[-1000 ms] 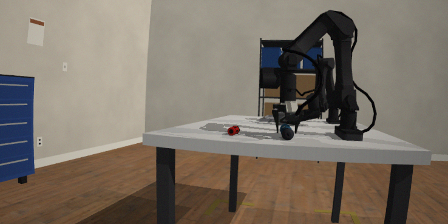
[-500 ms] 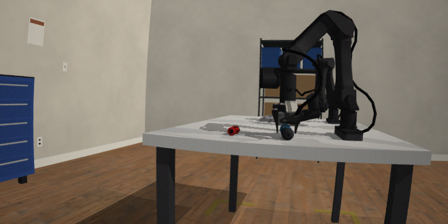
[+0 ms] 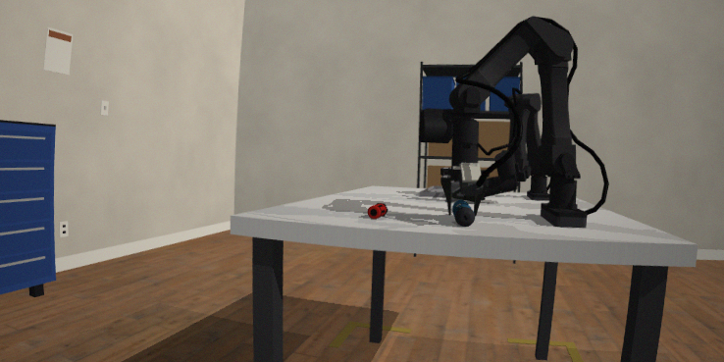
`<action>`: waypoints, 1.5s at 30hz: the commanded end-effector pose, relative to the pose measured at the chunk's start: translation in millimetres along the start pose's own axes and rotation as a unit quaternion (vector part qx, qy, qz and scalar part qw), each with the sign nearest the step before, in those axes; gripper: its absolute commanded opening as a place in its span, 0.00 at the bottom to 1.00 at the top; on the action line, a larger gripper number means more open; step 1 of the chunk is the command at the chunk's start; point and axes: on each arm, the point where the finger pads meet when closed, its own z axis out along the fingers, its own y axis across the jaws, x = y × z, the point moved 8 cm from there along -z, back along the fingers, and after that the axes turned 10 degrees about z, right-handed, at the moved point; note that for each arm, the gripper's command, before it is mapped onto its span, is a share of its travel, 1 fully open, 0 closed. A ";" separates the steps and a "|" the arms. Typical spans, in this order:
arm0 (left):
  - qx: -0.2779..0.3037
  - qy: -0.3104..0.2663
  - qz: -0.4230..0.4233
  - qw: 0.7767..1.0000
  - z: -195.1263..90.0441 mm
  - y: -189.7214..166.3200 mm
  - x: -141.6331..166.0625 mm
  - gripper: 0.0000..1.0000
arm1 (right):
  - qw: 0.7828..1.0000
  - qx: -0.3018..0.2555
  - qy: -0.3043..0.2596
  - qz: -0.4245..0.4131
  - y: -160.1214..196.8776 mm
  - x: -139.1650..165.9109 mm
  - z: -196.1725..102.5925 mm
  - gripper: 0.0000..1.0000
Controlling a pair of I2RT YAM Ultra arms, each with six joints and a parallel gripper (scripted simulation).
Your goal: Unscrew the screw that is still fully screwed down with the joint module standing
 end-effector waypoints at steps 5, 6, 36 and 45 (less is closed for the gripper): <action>0.001 -0.008 0.003 1.000 -1.4 -0.4 -1.0 0.55 | 1.000 0.000 -0.004 0.006 1.5 -3.5 -0.2 0.59; 0.001 -0.008 0.003 1.000 -1.4 -0.4 -1.0 0.55 | 1.000 0.000 -0.004 0.006 1.5 -3.5 -0.2 0.59; 0.001 -0.008 0.003 1.000 -1.4 -0.4 -1.0 0.45 | 1.000 0.000 -0.004 0.006 1.5 -3.5 -0.2 0.59; 0.001 -0.008 0.003 1.000 -1.4 -0.4 -1.0 0.45 | 1.000 0.000 -0.004 0.006 1.5 -3.5 -0.2 0.59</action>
